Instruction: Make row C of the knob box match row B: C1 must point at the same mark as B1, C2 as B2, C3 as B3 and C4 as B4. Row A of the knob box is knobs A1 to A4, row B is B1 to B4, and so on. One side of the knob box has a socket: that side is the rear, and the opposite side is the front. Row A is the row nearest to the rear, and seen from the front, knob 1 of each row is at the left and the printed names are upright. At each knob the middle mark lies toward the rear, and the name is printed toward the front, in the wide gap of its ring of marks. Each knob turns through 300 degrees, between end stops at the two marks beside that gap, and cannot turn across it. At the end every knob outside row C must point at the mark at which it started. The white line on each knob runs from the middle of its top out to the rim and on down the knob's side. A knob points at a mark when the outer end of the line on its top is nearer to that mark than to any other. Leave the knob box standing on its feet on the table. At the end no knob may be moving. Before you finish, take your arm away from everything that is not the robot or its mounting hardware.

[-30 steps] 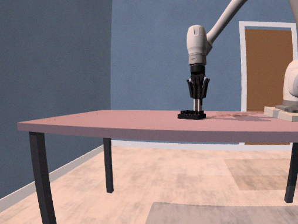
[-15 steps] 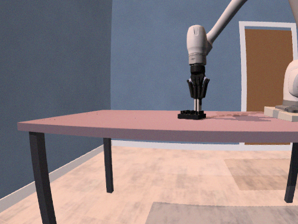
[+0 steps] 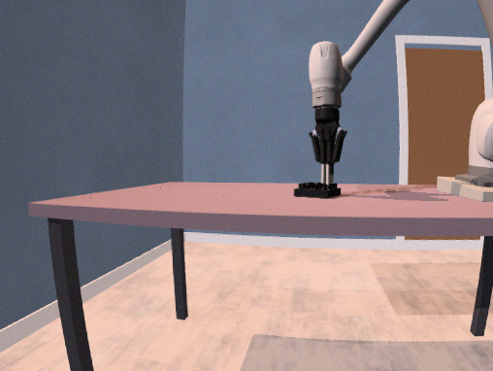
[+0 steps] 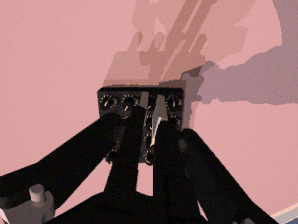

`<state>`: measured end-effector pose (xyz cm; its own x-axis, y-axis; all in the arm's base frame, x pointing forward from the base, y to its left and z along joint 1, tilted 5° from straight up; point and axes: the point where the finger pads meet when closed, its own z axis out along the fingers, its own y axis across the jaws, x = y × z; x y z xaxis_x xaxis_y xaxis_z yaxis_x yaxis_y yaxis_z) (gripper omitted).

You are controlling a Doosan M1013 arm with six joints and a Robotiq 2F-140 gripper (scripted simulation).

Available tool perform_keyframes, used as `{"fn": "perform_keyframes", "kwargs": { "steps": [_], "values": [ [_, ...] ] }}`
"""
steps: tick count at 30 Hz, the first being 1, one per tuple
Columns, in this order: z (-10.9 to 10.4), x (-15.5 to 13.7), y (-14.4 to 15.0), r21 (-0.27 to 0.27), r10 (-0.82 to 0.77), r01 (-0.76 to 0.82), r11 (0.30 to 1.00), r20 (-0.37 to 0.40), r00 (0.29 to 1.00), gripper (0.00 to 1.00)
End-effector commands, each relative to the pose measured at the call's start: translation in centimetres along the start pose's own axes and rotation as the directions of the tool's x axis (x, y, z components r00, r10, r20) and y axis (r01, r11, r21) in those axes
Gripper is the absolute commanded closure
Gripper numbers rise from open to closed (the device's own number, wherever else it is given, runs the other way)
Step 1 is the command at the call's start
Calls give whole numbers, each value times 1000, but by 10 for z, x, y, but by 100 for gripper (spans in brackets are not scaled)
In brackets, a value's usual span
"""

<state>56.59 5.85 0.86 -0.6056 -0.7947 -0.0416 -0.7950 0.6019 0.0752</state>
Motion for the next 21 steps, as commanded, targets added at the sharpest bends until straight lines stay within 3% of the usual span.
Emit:
{"fn": "perform_keyframes", "kwargs": {
  "steps": [1, 14, 21],
  "values": [
    [0, 0, 0, 0, 0, 0, 1000, 0, 1000, 95],
    [0, 0, 0, 0, -14, 14, 1000, 0, 1000, 95],
    [0, 0, 0, 0, -130, 130, 992, 0, 992, 95]
  ]
}}
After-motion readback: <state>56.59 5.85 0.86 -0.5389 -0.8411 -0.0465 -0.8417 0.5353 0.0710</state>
